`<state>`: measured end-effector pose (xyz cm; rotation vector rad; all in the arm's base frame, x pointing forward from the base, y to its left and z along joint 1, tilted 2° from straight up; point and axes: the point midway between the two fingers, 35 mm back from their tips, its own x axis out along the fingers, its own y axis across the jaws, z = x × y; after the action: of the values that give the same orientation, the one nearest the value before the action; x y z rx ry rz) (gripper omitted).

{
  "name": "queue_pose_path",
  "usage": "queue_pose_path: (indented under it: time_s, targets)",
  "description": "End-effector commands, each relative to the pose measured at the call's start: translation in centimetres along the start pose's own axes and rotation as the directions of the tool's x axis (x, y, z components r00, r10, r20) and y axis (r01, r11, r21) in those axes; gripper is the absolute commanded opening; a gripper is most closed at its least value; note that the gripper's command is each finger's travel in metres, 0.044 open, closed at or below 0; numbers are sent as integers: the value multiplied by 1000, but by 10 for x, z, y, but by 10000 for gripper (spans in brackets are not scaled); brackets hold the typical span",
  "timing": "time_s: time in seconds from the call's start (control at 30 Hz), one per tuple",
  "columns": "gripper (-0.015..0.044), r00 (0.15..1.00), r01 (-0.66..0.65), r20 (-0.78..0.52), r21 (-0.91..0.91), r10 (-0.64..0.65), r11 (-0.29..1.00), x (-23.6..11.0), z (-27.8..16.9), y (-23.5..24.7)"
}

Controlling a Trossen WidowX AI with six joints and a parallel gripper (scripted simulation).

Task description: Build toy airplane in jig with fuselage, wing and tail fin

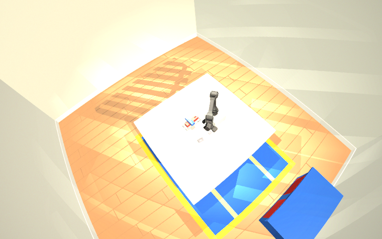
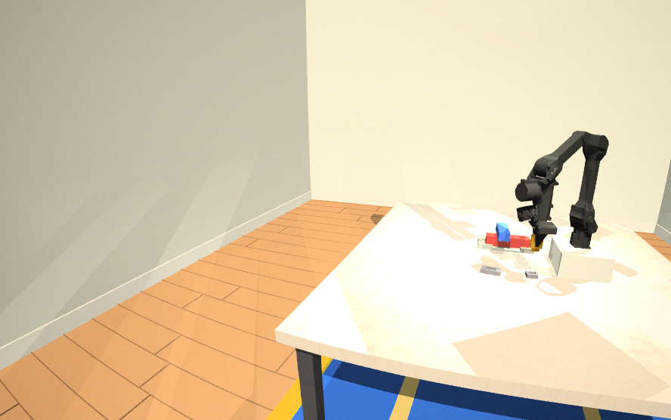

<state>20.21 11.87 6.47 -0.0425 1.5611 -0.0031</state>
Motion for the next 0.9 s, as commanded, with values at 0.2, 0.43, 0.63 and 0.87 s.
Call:
queue_pose_path:
  time_s: [0.2,0.43,0.63,0.87]
  targets:
    - [0,1000,-5,5,6,5,1000,-34,-4,-3]
    - [0,1000,-5,5,6,5,1000,-38,-3,-7]
    - [0,1000,-5,6,9,5,1000,-34,6,-24]
    - [0,1000,3,2,12,-3,1000,-29,13,-45]
